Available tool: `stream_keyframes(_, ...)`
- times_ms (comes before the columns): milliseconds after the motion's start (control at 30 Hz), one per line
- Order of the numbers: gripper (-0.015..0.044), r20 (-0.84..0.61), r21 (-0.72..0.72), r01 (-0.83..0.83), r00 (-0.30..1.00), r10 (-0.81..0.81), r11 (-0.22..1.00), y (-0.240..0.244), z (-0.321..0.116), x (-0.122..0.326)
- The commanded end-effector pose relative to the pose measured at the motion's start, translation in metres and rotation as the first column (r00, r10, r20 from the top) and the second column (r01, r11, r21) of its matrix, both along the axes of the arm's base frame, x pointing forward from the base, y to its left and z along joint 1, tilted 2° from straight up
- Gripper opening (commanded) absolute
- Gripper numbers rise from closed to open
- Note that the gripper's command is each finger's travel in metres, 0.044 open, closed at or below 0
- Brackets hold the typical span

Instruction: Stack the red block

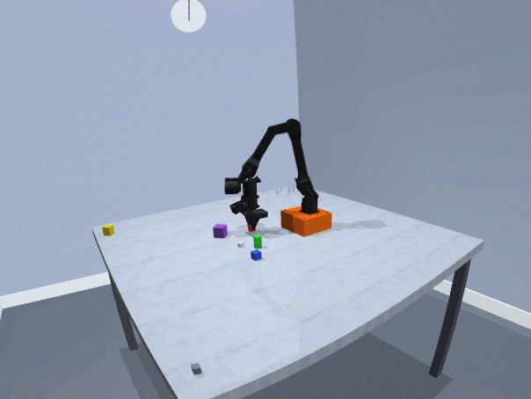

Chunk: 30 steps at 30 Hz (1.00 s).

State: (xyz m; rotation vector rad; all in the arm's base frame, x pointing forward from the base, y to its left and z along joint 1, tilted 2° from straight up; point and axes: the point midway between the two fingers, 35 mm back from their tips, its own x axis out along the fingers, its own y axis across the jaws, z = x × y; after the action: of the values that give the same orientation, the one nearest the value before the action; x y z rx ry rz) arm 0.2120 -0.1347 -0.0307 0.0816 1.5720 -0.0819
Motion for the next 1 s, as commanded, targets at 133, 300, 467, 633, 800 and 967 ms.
stream_keyframes(133, 0.0026, 0.0, 0.001, 0.003, 1.0, -0.003, 1.0, 0.001, 0.0, 0.0)
stream_keyframes(300, 0.0, 0.0, 0.002, 0.004, 1.0, -0.004, 1.0, 0.0, 0.008, 0.0)
stream_keyframes(467, 0.0, 0.0, 0.004, 0.005, 1.0, -0.005, 1.0, 0.0, 0.031, 0.001)
stream_keyframes(633, 0.0, 0.001, 0.004, 0.006, 1.0, -0.006, 1.0, 0.0, 0.055, 0.001)
stream_keyframes(800, 0.0, 0.001, 0.004, 0.006, 1.0, -0.006, 1.0, -0.001, 0.079, 0.001)
stream_keyframes(967, 0.0, 0.001, 0.004, 0.006, 1.0, -0.006, 1.0, -0.001, 0.102, 0.001)
